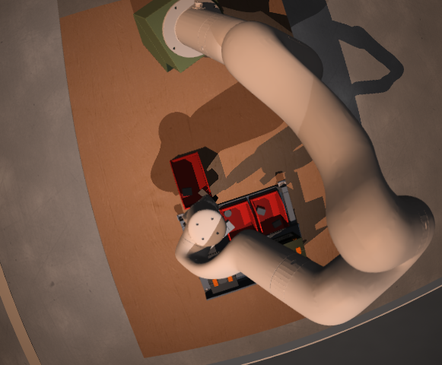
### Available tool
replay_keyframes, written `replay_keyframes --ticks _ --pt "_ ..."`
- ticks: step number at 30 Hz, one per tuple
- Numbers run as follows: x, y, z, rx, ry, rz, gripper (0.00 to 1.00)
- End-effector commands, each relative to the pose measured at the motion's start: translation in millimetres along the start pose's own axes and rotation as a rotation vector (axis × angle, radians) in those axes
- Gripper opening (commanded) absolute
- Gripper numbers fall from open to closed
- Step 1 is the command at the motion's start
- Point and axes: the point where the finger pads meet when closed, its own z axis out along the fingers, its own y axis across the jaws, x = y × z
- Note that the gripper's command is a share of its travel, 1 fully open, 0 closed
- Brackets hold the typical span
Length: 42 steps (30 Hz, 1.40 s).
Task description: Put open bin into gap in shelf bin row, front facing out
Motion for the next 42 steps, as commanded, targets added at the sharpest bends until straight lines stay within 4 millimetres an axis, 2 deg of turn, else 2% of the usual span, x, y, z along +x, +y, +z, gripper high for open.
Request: replay_keyframes --ticks 1,9,14,26,31,42 --pt "7.7 14.8 3.6 0.003 0.003 -0.1 0.34" --pt "7.7 14.8 3.6 0.003 0.003 -0.1 0.34" --pt "3.5 6.5 2.2 0.003 0.003 -0.354 0.34" --pt "3.5 6.5 2.2 0.003 0.003 -0.354 0.34" --pt "1.0 1.8 1.4 0.006 0.002 -0.607 0.34" --pt "1.0 1.8 1.4 0.006 0.002 -0.607 0.34"
